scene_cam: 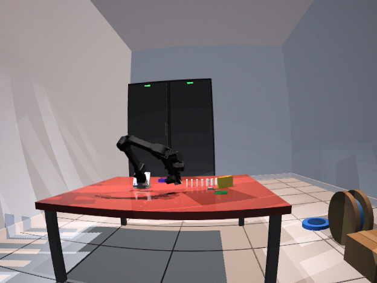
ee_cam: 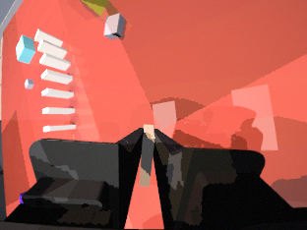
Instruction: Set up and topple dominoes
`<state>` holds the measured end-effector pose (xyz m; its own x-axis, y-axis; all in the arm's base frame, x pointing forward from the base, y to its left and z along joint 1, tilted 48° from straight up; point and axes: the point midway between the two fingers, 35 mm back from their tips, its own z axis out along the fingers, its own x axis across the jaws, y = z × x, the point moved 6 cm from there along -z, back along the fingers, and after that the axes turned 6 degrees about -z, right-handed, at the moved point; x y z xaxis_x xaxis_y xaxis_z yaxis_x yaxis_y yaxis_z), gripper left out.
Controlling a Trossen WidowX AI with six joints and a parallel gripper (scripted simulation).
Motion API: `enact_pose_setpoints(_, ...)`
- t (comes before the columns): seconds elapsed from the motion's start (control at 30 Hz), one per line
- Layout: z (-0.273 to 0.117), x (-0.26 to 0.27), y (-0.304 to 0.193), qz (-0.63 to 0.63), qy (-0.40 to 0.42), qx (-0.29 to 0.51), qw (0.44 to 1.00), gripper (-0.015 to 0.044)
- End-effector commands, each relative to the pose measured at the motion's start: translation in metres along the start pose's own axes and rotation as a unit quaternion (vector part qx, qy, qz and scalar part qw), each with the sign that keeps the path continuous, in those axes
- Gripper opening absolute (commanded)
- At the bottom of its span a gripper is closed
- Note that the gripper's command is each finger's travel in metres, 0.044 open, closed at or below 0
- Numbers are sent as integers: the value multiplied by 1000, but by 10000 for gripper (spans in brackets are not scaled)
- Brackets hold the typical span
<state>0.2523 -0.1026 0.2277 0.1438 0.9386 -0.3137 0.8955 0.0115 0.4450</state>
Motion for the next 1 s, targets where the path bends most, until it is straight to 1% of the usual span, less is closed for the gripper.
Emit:
enact_pose_setpoints(0.0,4,-5,-3,4,18,-45,999,27)
enact_pose_setpoints(0.47,9,-24,-14,-10,37,-211,977,27)
enact_pose_setpoints(0.97,-2,-38,-35,-86,-1,-379,922,27)
